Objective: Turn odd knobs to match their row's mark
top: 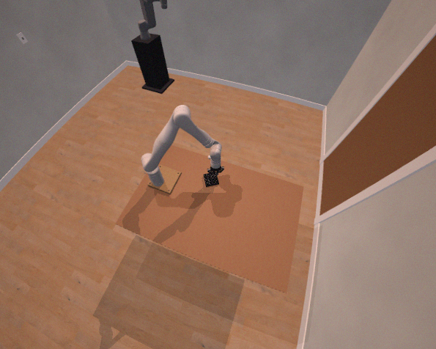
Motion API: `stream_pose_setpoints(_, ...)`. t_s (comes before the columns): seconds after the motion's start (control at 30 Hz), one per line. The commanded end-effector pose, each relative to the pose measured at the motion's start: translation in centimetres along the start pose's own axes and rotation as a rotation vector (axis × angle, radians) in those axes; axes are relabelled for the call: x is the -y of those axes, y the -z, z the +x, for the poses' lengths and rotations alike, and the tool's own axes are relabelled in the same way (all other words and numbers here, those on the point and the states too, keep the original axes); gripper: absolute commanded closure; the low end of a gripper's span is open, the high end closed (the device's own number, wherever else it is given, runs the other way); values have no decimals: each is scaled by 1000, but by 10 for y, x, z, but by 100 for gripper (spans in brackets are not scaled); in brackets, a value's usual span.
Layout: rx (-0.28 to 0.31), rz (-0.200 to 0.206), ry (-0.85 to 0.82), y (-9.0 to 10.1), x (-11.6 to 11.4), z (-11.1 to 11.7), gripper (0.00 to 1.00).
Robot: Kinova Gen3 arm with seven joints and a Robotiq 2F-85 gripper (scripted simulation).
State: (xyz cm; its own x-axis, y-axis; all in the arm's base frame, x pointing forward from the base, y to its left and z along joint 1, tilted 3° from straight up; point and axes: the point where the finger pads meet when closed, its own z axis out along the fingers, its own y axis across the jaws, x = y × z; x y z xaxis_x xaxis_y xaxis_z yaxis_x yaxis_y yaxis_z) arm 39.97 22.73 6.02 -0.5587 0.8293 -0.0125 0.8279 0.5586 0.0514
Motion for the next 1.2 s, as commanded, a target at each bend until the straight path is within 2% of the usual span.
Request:
stream_pose_setpoints(0.0,0,-2,0,1,-1,0,81)
stream_pose_setpoints(0.77,0,-2,0,0,-1,0,81)
stream_pose_setpoints(1.17,0,-2,0,-8,-1,0,81)
